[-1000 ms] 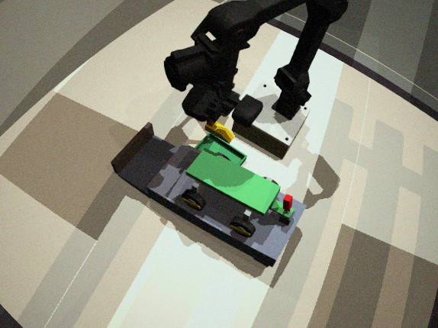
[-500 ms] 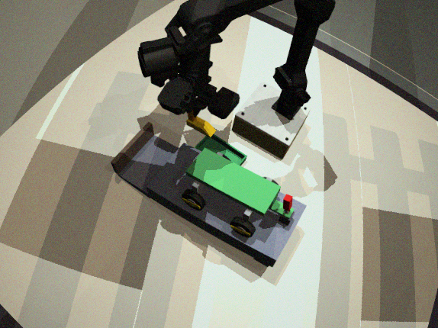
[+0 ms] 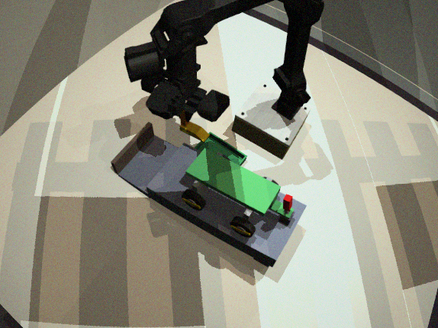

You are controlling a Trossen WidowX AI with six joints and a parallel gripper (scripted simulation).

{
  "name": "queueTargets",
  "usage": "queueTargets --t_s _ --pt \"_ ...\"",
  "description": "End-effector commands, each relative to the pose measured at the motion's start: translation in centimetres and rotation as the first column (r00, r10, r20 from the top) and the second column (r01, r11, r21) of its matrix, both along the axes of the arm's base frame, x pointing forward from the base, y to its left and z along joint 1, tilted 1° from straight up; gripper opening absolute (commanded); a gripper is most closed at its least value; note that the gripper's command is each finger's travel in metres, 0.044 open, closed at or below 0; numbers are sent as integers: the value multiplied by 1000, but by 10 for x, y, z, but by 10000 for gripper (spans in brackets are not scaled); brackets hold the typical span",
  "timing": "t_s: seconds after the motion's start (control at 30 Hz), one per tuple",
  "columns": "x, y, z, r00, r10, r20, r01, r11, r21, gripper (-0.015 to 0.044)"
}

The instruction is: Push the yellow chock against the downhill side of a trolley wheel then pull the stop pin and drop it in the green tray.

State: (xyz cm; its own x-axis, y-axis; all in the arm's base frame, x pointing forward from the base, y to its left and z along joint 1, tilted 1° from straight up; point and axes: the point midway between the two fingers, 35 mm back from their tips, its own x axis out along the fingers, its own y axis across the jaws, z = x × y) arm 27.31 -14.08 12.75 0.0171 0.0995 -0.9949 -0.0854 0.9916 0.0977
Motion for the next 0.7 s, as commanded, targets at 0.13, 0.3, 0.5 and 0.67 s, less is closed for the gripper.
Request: queueTargets --t_s 0.13,0.3,0.5,0.67 --pt "12 1 -4 1000 -3 0 3 1000 7 0" --pt "11 2 -16 1000 -3 0 3 1000 7 0" --pt "12 2 -29 1000 -3 0 3 1000 7 0" --pt "12 4 -41 1000 -3 0 3 1000 7 0"
